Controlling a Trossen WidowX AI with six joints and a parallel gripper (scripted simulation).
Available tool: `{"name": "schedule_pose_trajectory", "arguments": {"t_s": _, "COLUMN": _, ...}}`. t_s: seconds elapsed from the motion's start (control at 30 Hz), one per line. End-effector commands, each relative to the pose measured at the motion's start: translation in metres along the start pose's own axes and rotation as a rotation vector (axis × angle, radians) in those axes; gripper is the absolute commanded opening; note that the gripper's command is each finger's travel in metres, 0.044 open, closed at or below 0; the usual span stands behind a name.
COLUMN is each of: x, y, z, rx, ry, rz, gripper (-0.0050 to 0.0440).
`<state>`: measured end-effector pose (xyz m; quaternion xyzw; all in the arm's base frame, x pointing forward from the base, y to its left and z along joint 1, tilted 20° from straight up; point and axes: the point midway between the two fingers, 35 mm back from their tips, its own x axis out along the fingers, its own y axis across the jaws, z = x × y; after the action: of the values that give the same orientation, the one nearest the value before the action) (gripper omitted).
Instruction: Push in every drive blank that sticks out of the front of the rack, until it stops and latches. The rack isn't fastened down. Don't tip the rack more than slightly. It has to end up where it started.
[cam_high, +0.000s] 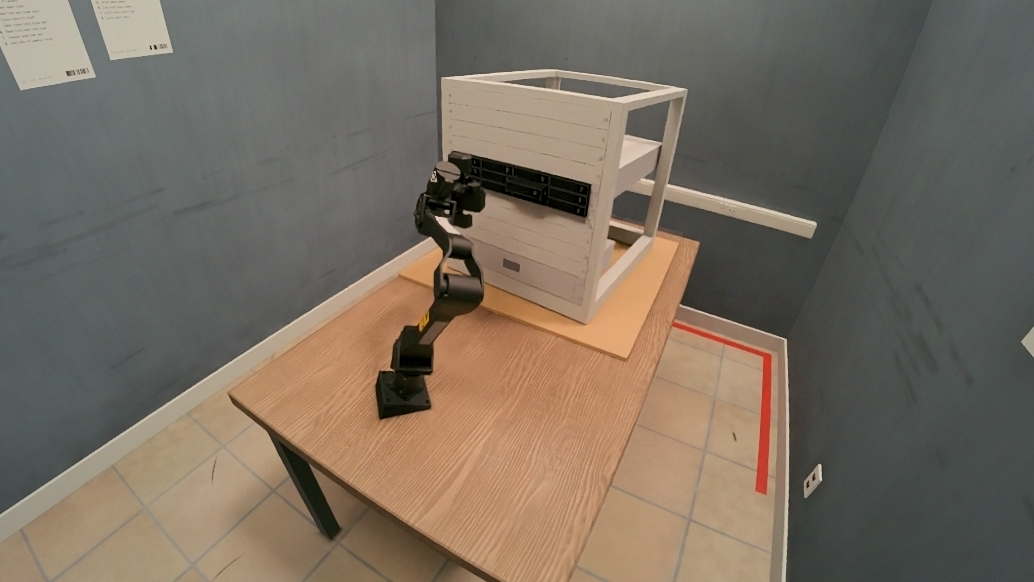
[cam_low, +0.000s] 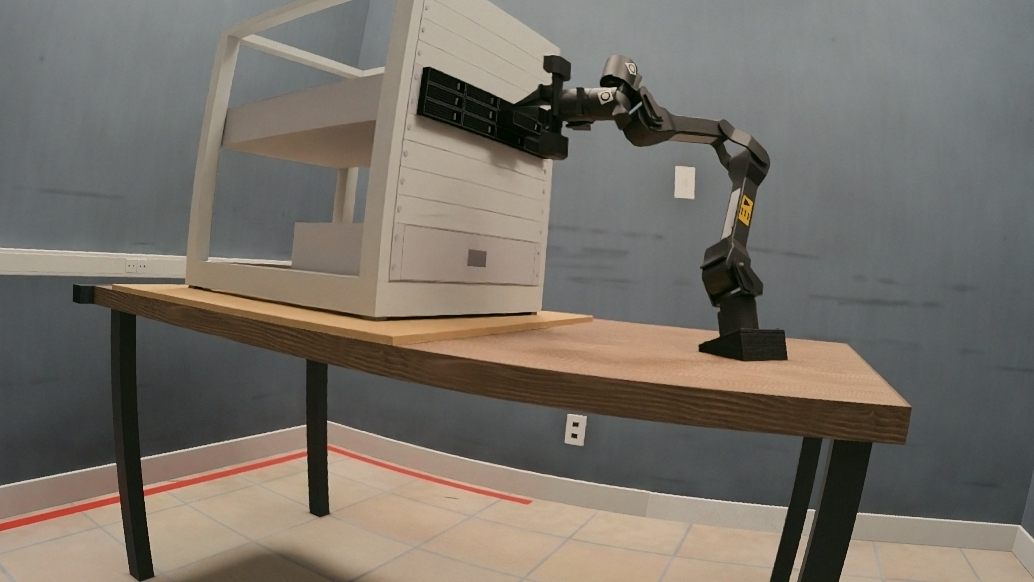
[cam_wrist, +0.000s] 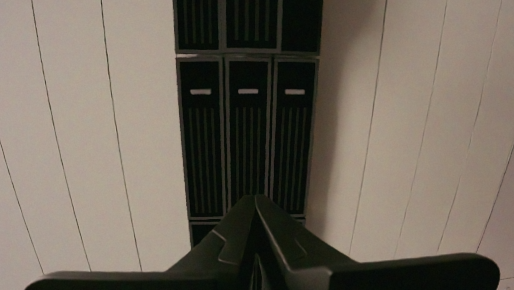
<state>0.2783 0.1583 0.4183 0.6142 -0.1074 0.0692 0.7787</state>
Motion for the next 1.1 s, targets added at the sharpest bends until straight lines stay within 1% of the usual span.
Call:
{"name": "schedule_pose_trajectory", "arguments": {"t_s": 0.0, "x": -0.002, "y": 0.004, "z": 0.008, "rx": 0.021, "ry": -0.013, "rz": 0.016, "gripper": -0.005}}
{"name": "schedule_pose_trajectory", "arguments": {"t_s": 0.2, "x": 0.014, "y": 0.004, "z": 0.008, "rx": 0.021, "ry": -0.013, "rz": 0.016, "gripper": -0.005}}
{"name": "schedule_pose_trajectory", "arguments": {"t_s": 0.73, "x": 0.014, "y": 0.004, "z": 0.008, "rx": 0.021, "ry": -0.013, "rz": 0.016, "gripper": -0.005}}
{"name": "schedule_pose_trajectory", "arguments": {"t_s": 0.93, "x": 0.023, "y": 0.008, "z": 0.006, "rx": 0.021, "ry": -0.013, "rz": 0.016, "gripper": -0.005}}
{"name": "schedule_pose_trajectory", "arguments": {"t_s": 1.07, "x": 0.024, "y": 0.009, "z": 0.006, "rx": 0.021, "ry": -0.013, "rz": 0.016, "gripper": -0.005}}
